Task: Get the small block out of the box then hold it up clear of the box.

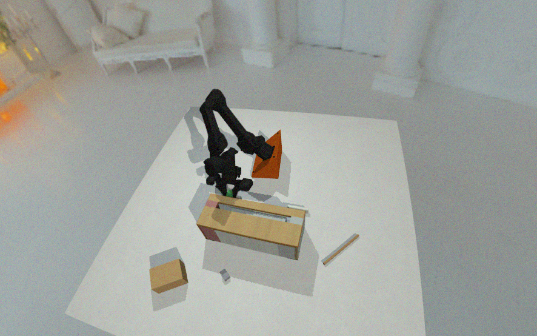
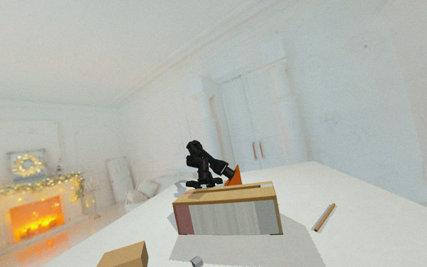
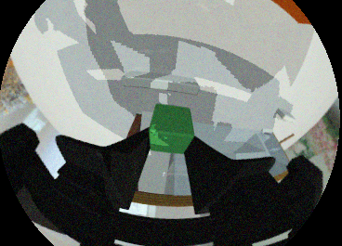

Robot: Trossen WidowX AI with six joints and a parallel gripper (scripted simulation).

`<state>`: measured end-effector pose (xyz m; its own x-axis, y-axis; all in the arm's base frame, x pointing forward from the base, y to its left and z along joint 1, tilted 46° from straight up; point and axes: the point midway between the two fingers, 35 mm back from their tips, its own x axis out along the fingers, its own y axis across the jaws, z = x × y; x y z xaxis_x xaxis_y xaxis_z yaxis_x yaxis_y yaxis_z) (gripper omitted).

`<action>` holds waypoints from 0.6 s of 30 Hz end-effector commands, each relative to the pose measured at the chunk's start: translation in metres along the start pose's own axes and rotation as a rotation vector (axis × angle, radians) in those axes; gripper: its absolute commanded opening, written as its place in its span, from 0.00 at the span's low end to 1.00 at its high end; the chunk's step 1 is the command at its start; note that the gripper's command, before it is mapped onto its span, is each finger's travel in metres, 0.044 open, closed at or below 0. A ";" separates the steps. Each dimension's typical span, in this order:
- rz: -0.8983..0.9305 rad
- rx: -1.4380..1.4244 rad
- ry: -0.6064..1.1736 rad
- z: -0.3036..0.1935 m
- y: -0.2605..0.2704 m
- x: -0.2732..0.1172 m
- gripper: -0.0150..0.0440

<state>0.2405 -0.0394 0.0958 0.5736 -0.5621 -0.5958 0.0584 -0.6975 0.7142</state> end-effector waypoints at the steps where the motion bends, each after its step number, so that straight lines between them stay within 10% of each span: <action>1: 0.010 0.009 0.009 -0.005 0.003 -0.012 0.25; 18: 0.009 -0.549 -0.018 -0.006 0.000 -0.020 0.25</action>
<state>0.2335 -0.0276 0.1073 0.5623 -0.5740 -0.5953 0.3983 -0.4428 0.8033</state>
